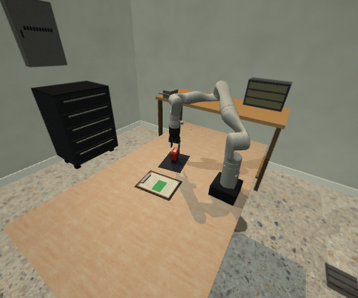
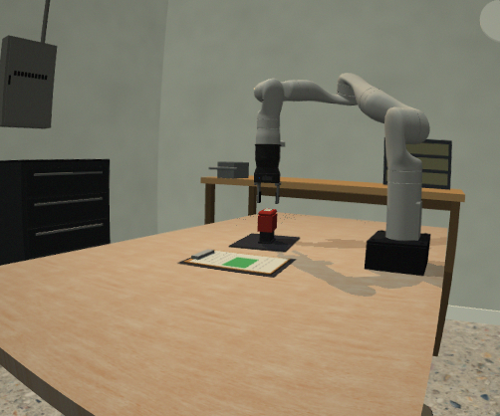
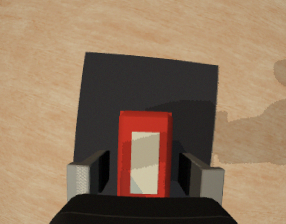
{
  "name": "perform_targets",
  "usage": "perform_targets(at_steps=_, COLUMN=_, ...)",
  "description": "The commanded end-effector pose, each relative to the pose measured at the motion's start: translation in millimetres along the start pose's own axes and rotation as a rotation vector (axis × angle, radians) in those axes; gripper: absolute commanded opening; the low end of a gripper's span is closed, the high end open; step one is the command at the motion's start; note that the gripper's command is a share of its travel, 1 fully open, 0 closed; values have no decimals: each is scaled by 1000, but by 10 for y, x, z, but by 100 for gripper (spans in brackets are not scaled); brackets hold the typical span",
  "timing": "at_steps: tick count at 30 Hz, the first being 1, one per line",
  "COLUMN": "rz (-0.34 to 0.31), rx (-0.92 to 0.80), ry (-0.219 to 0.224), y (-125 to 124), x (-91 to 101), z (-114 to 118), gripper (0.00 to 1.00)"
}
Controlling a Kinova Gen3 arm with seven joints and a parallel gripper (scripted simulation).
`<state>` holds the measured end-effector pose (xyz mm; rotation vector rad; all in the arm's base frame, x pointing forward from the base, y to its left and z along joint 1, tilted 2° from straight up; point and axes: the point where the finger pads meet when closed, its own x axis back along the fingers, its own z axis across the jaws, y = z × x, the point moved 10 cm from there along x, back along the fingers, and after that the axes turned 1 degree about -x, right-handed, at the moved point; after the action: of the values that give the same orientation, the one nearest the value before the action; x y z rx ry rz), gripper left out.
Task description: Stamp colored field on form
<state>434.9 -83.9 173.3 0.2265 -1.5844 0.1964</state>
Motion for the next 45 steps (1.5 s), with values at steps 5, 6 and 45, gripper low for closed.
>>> perform_targets(at_steps=5, rz=0, rx=-1, ry=-8, y=11, x=-23, z=-17, gripper=100)
perform_targets(at_steps=6, rz=0, rx=-1, ry=-8, y=11, x=-24, z=-17, gripper=100)
perform_targets(at_steps=45, rz=0, rx=-1, ry=-8, y=11, x=-68, z=-17, gripper=100)
